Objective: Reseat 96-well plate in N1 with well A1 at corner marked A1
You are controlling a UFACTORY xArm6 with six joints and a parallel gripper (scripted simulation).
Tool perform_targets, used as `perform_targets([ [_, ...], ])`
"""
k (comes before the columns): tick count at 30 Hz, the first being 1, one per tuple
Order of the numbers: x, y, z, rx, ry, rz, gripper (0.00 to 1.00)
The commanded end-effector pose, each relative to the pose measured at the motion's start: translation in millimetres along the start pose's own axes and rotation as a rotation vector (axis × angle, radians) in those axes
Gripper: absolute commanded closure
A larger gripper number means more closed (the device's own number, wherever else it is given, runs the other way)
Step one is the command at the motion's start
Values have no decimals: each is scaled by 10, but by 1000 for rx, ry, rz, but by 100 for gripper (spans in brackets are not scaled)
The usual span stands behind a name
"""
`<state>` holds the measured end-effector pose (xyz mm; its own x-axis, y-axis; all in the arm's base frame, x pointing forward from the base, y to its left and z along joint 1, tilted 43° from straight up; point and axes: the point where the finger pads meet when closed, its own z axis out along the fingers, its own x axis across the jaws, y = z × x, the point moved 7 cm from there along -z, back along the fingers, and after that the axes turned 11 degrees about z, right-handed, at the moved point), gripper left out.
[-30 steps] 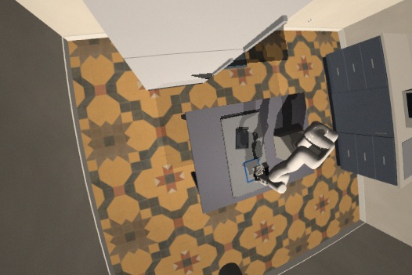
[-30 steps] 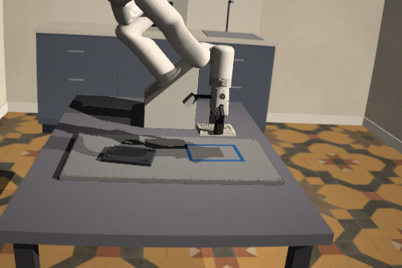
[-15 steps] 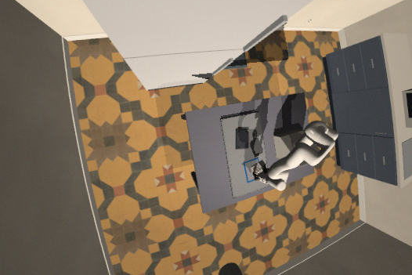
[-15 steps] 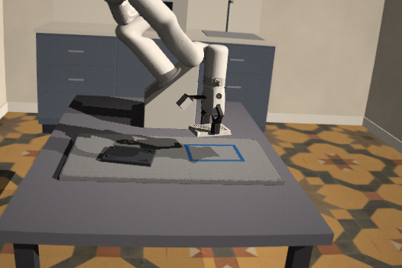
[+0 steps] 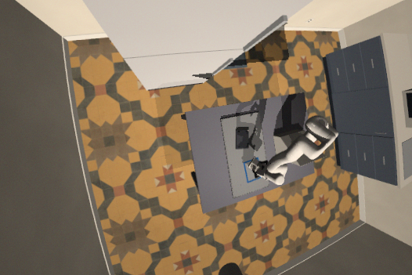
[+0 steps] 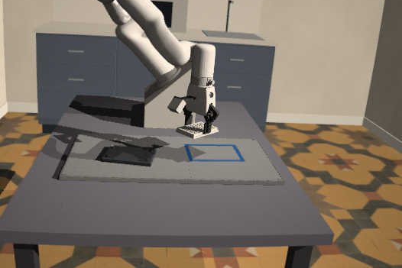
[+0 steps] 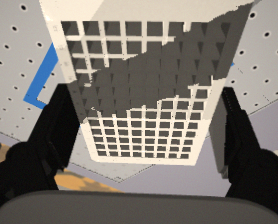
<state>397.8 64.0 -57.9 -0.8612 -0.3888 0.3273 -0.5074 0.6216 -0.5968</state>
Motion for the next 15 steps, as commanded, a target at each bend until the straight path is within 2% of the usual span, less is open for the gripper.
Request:
perform_targets([
  [1, 23, -123, -17, -11, 4, -129, 100],
  [13, 151, -503, -30, -12, 1, -529, 100],
  [15, 151, -503, -30, -12, 1, -529, 100],
])
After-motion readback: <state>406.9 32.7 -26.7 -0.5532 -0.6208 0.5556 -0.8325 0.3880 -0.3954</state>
